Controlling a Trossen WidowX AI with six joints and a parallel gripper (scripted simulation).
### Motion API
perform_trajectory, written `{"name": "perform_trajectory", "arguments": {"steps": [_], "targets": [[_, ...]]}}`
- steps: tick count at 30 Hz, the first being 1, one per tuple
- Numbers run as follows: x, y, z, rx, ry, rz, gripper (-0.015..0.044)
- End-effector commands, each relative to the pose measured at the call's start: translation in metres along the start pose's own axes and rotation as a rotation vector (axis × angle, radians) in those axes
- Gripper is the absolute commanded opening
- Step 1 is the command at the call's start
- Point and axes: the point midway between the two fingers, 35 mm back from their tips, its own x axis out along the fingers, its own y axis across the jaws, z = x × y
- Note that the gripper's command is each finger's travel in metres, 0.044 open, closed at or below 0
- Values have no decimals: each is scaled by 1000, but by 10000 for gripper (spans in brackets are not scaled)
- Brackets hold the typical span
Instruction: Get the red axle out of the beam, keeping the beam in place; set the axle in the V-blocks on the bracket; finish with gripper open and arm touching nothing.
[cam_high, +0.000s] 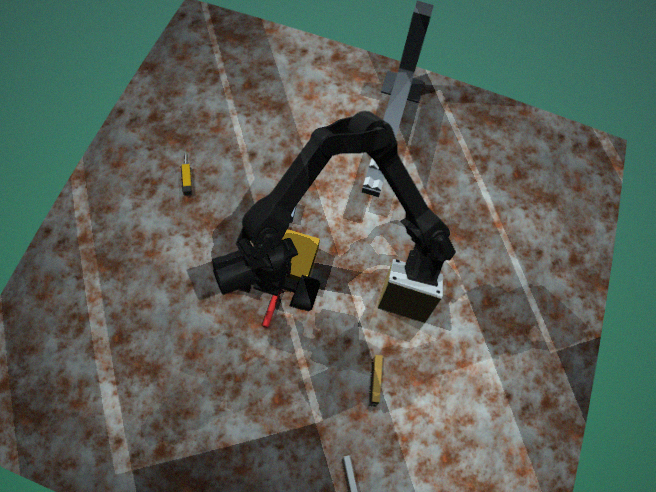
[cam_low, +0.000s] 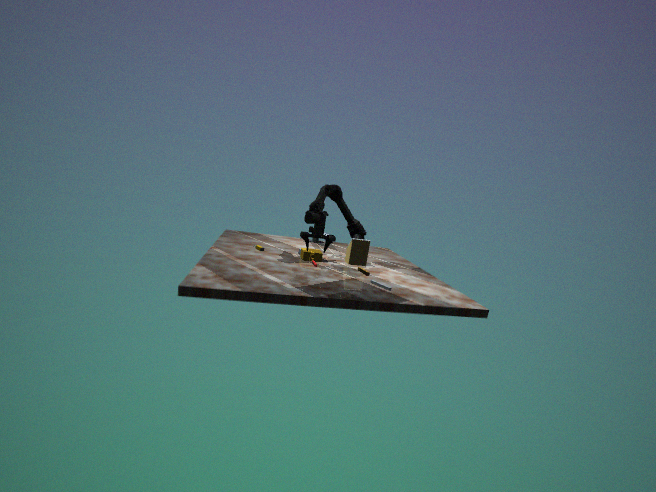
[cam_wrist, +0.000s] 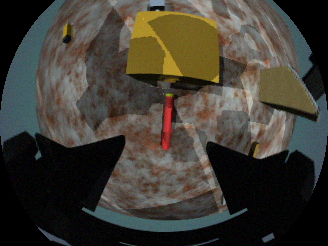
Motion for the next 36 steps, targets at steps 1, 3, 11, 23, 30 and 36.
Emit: {"name": "perform_trajectory", "arguments": {"steps": [1, 3, 11, 23, 30, 36], "targets": [[3, -2, 3, -8, -7, -1, 440], [6, -2, 3, -8, -7, -1, 440], [20, -1, 3, -9, -7, 0, 440], [40, -1, 3, -8, -7, 0, 440], [51, -1, 4, -8, -8, 0, 440], [61, -2, 4, -8, -9, 0, 440]]}}
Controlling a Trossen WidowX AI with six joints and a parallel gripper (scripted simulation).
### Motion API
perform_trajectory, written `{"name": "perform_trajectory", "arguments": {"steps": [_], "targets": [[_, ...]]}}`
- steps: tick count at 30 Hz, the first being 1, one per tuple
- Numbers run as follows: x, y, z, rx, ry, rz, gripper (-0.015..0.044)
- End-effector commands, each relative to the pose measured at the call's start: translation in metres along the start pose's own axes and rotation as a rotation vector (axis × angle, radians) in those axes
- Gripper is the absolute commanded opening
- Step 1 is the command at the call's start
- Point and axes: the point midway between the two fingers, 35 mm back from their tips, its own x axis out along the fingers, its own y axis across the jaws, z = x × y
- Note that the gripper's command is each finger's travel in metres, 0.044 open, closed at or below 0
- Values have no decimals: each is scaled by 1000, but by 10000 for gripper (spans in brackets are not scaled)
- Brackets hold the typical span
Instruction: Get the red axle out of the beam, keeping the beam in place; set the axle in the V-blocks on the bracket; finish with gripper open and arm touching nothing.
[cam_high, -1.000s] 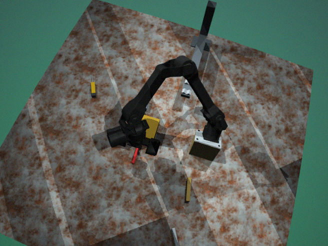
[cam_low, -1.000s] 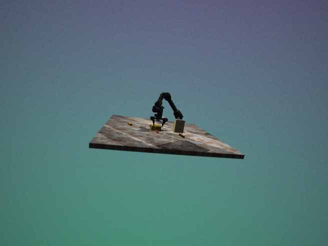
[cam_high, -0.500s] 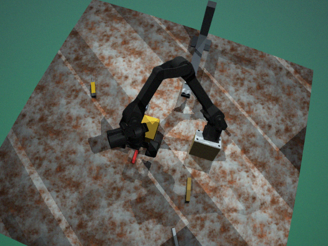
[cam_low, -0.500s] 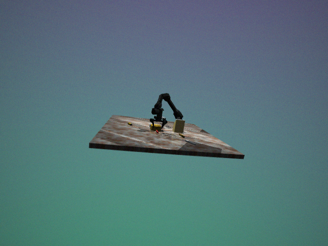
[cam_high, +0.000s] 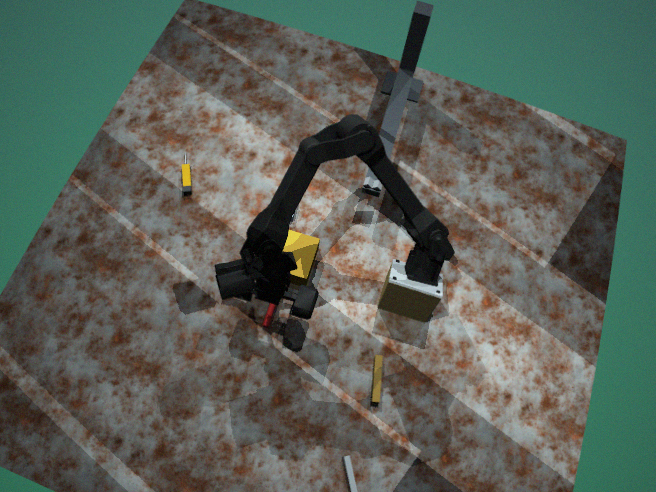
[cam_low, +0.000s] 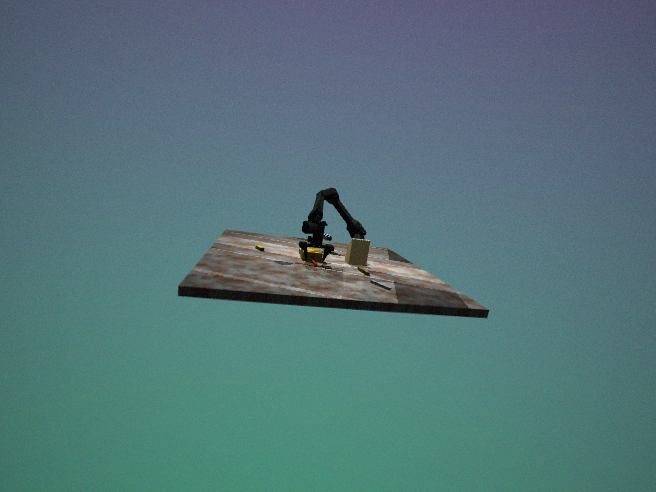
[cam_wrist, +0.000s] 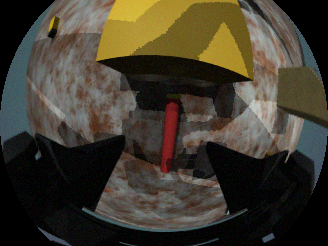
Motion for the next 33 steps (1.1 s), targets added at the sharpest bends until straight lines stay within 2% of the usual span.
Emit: {"name": "perform_trajectory", "arguments": {"steps": [1, 10, 26, 33], "targets": [[9, -2, 2, -5, -7, -3, 440], [14, -3, 2, -5, -8, -3, 440], [12, -2, 1, -1, -4, -4, 20], [12, -2, 1, -1, -4, -4, 0]]}}
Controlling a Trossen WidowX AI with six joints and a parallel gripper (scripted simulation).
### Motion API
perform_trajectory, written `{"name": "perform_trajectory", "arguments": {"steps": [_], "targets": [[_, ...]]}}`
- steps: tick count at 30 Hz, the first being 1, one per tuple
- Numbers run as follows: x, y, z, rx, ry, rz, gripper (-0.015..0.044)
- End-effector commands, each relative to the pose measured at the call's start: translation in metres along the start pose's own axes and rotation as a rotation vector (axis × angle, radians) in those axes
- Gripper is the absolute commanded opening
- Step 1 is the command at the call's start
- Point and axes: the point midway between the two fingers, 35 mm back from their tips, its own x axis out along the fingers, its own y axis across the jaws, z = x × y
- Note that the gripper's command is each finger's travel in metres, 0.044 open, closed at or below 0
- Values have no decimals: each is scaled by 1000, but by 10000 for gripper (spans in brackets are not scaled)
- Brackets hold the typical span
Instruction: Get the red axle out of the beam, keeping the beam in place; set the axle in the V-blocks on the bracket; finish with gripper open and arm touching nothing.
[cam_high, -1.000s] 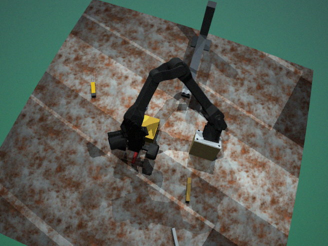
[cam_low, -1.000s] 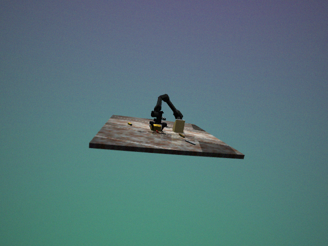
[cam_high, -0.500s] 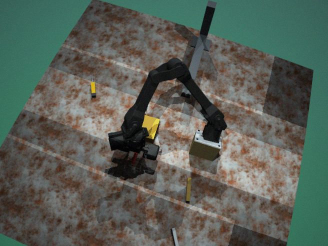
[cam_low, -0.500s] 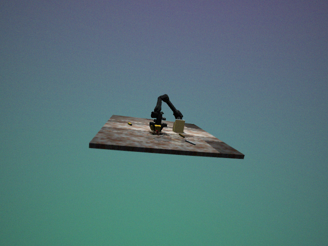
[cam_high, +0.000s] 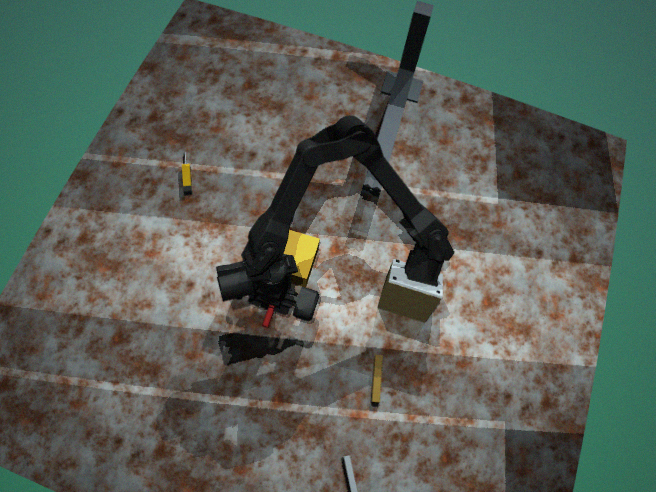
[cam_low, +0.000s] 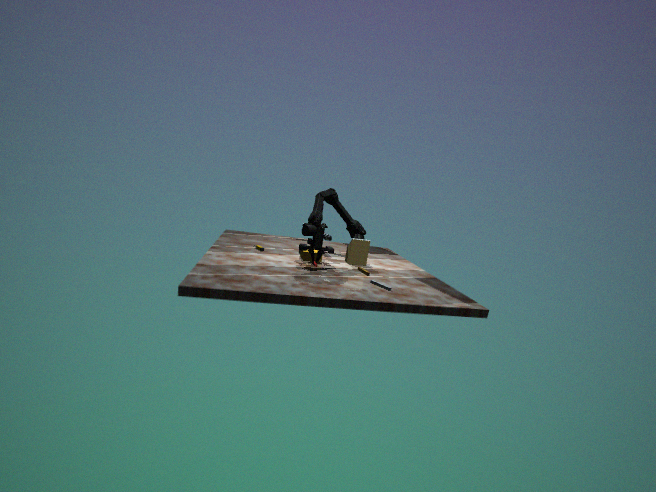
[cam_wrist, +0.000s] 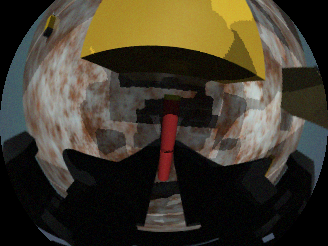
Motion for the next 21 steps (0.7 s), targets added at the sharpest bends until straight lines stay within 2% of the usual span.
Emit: {"name": "perform_trajectory", "arguments": {"steps": [1, 5, 21], "targets": [[-1, 0, 0, 0, 1, 0, 0], [-18, 3, -2, 0, 3, 1, 0], [-125, 10, -7, -10, 4, 1, 0]]}}
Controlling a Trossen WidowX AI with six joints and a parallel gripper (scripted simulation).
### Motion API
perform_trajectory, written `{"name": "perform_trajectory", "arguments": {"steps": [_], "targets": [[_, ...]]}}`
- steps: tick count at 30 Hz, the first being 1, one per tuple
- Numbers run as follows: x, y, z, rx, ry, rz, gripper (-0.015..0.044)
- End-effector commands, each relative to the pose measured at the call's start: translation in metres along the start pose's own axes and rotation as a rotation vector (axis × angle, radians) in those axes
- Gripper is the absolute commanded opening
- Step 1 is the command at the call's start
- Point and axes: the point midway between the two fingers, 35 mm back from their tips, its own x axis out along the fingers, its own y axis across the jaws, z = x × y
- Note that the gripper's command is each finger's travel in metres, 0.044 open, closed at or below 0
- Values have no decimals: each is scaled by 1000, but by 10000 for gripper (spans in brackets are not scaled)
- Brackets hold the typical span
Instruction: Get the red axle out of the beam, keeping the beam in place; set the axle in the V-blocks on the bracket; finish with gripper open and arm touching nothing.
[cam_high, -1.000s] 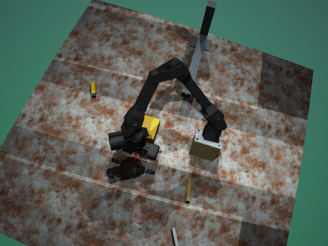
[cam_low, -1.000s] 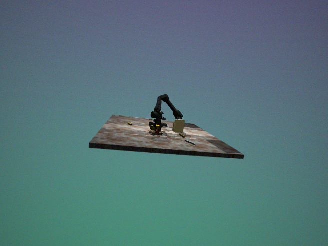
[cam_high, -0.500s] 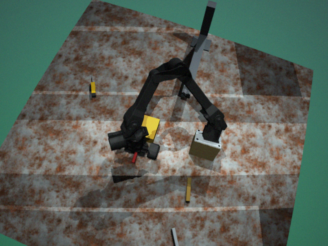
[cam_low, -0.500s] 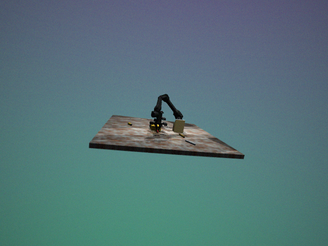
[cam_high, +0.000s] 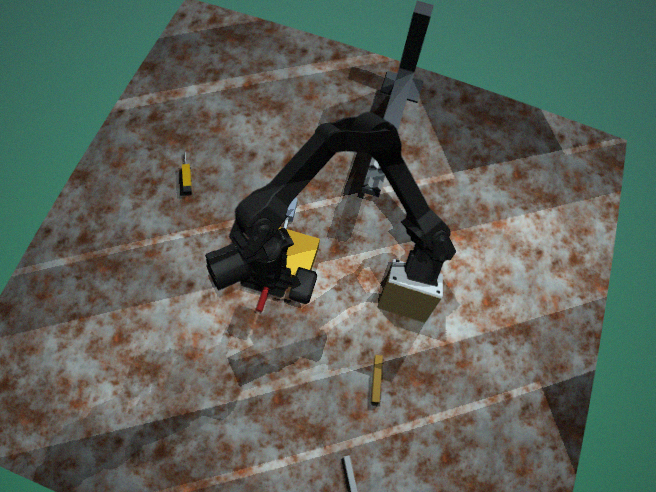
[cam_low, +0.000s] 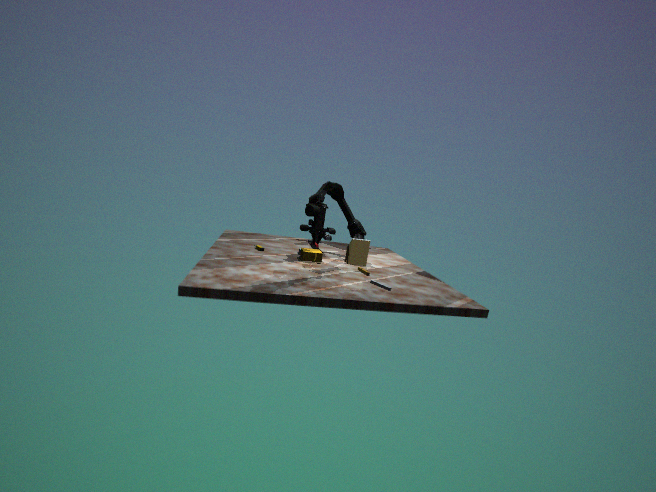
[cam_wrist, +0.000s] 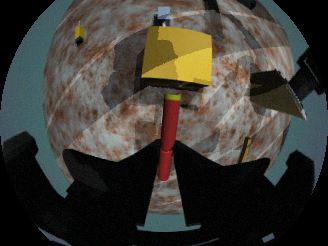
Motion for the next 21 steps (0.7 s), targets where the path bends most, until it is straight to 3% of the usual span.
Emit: {"name": "perform_trajectory", "arguments": {"steps": [1, 9, 21], "targets": [[-24, 0, 0, 1, 2, -3, 0], [-32, 2, 5, -5, 4, -3, 0], [-43, 11, 71, -11, 31, -5, 0]]}}
